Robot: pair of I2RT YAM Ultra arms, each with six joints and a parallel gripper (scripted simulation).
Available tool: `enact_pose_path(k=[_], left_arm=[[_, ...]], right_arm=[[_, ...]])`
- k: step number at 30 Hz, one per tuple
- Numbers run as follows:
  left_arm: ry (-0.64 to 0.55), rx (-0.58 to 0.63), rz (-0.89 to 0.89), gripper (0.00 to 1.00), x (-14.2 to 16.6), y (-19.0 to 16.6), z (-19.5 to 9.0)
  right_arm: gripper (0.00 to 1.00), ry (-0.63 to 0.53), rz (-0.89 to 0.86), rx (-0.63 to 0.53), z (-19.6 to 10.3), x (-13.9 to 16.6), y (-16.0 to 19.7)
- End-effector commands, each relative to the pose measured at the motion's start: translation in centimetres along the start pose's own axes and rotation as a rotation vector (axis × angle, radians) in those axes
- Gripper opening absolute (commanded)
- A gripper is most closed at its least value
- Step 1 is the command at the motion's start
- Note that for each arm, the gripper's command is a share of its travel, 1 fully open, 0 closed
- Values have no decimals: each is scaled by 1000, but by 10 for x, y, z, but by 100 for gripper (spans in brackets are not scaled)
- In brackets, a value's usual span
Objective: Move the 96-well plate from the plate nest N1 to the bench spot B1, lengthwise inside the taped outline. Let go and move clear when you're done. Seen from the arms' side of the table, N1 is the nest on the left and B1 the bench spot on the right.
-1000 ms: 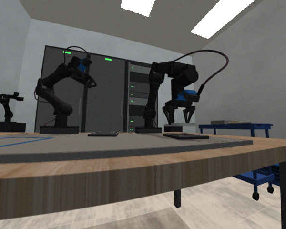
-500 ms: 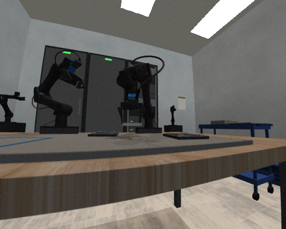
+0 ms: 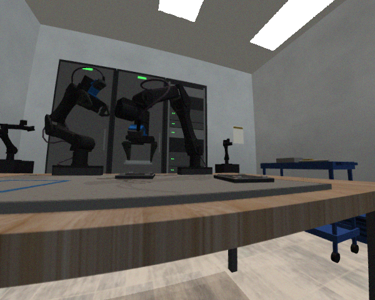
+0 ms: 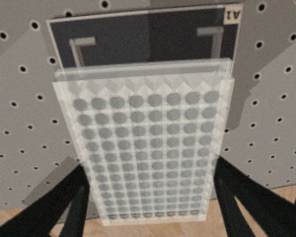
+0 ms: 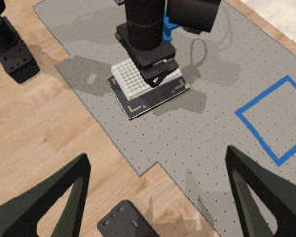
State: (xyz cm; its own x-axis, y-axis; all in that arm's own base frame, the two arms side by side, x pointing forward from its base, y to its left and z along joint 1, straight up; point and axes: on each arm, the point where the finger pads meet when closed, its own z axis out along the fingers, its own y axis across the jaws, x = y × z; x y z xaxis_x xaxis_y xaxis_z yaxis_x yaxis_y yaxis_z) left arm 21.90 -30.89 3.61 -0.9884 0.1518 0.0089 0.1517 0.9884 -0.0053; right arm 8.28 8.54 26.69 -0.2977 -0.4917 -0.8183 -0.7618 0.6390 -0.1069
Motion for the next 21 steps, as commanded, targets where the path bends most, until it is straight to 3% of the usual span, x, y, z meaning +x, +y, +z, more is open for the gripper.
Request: enact_pose_path(k=[1, 7, 11, 21], left_arm=[[-14, -13, -14, 79, -2, -5, -5], [-52, 29, -18, 79, -13, -17, -6], [-1, -13, -20, 79, -1, -5, 12], [-3, -1, -18, 79, -2, -4, 7]], right_arm=[[100, -56, 0, 10, -13, -10, -2], [100, -39, 2, 3, -8, -8, -1], [100, -39, 2, 3, -8, -8, -1], [100, -39, 2, 3, -8, -8, -1]])
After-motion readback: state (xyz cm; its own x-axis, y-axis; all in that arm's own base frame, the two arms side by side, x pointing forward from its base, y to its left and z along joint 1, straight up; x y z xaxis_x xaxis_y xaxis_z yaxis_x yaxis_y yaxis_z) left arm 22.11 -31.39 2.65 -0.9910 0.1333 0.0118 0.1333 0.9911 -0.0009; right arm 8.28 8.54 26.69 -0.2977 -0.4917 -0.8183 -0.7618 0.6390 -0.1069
